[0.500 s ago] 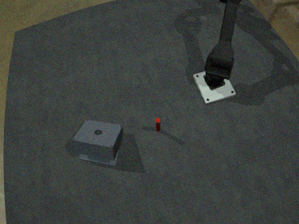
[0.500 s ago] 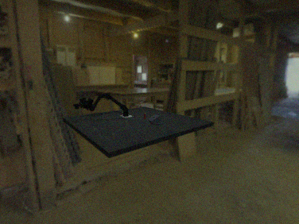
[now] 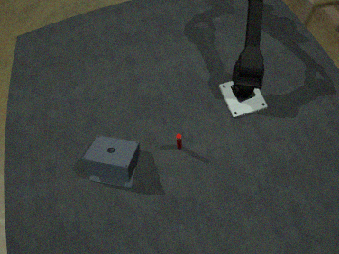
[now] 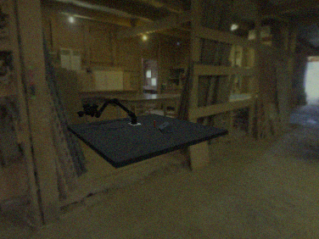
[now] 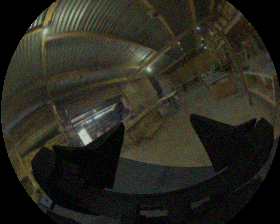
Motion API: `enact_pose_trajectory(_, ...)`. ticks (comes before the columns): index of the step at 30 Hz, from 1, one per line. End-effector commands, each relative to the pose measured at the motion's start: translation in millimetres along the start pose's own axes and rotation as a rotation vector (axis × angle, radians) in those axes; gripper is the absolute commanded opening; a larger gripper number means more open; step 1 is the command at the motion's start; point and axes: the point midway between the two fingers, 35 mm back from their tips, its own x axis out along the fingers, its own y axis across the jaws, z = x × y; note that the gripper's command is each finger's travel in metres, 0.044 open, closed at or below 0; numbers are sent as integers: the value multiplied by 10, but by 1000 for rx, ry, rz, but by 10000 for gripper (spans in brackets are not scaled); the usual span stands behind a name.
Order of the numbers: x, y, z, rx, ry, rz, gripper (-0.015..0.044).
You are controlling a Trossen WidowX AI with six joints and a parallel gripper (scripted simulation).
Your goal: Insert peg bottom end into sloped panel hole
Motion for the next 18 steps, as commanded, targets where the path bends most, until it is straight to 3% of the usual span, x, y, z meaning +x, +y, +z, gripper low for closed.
enact_pose_trajectory(1, 156, 107, -91, 55, 18, -2, 440)
enact_pose_trajectory(18, 851, 851, -592, 196, 150, 64, 440)
